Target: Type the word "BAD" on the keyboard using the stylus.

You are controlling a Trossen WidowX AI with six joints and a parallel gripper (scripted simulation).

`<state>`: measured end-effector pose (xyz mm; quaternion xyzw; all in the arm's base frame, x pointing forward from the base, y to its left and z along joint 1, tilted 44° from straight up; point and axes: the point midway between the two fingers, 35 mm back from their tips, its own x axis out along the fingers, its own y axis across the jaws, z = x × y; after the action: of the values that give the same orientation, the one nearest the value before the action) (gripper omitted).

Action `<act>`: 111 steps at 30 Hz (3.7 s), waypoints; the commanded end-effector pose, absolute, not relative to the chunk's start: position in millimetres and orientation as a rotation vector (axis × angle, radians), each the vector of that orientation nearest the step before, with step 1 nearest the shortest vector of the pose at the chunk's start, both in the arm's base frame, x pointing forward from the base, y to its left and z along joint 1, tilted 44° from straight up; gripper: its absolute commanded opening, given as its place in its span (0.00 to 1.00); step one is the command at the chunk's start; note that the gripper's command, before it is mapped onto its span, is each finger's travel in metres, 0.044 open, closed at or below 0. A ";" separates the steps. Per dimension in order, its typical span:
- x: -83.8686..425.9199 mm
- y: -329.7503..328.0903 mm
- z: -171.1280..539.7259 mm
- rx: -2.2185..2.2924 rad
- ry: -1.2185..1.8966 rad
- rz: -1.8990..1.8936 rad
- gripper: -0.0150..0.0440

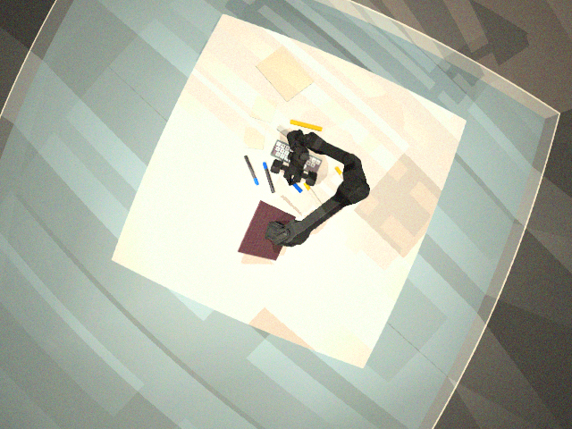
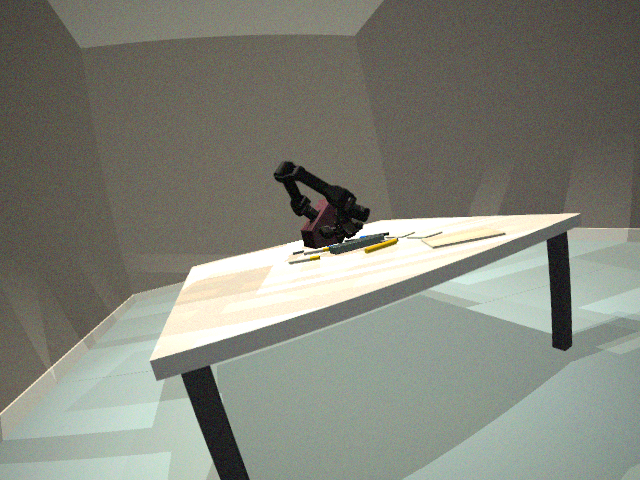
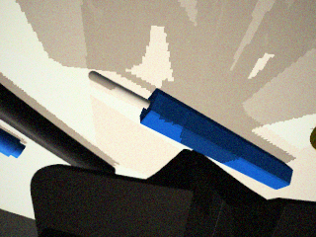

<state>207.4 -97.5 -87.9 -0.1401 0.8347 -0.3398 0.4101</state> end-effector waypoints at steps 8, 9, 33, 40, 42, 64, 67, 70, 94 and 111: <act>217.9 -103.3 -90.2 -0.365 2.054 -0.865 0.25; 217.9 -103.3 -90.2 -0.365 2.054 -0.865 0.25; 217.9 -103.3 -90.2 -0.365 2.054 -0.865 0.25; 217.9 -103.3 -90.2 -0.365 2.054 -0.865 0.25; 217.9 -103.3 -90.2 -0.365 2.054 -0.865 0.25; 220.4 -78.6 -64.9 -0.376 2.059 -0.857 0.29; 220.4 -78.6 -64.9 -0.376 2.059 -0.857 0.25; 220.4 -78.6 -64.9 -0.376 2.059 -0.857 0.25; 207.9 -71.5 -44.1 -0.867 1.627 0.373 0.51; 206.2 -69.2 -37.6 -1.113 1.415 0.551 0.51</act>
<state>206.9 -70.9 -38.6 -0.4563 0.6291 0.2203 0.5895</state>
